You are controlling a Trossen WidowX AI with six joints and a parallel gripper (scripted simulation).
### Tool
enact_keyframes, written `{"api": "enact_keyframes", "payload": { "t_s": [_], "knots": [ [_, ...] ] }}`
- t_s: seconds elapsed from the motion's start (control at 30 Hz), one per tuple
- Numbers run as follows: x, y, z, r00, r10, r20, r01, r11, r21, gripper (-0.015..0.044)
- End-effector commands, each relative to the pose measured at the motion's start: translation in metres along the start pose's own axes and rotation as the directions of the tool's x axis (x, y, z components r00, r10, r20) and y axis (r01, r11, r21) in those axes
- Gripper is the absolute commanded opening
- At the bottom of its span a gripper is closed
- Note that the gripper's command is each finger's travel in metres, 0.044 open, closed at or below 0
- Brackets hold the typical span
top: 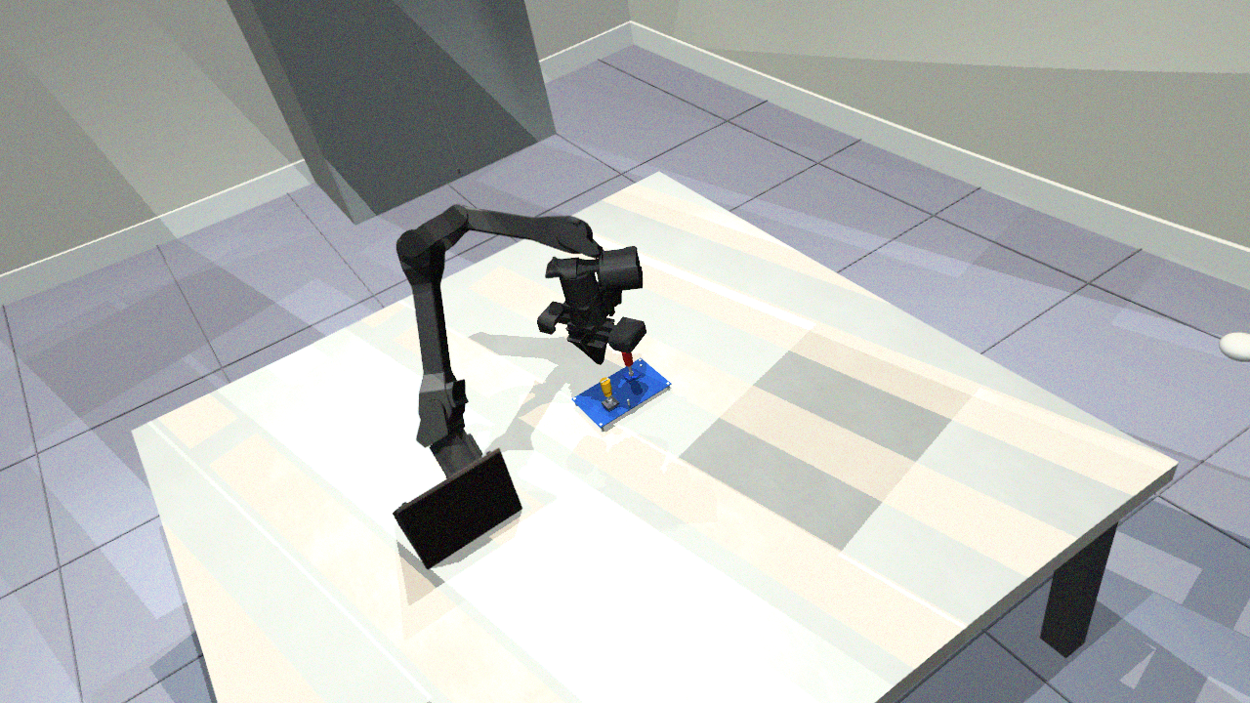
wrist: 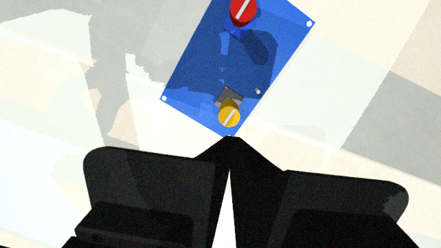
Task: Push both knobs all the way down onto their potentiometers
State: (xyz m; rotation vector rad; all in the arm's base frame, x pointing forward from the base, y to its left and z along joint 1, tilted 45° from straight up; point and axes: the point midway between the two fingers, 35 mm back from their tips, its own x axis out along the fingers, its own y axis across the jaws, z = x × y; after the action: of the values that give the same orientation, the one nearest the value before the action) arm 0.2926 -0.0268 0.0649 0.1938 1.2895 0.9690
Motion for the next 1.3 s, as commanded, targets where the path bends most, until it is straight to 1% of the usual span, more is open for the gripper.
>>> {"api": "enact_keyframes", "payload": {
  "t_s": [0.0, 0.33, 0.73, 1.27],
  "knots": [
    [0.018, 0.002, 0.002, 1.000, 0.014, -0.002, -0.014, 1.000, -0.009, 0.0000],
    [0.023, 0.002, 0.002, 1.000, 0.015, -0.002, -0.015, 1.000, -0.009, 0.0000],
    [0.041, 0.002, 0.002, 1.000, 0.015, -0.001, -0.015, 1.000, -0.009, 0.0000],
    [0.041, 0.002, 0.002, 1.000, 0.015, -0.001, -0.015, 1.000, -0.009, 0.0000]
  ]
}}
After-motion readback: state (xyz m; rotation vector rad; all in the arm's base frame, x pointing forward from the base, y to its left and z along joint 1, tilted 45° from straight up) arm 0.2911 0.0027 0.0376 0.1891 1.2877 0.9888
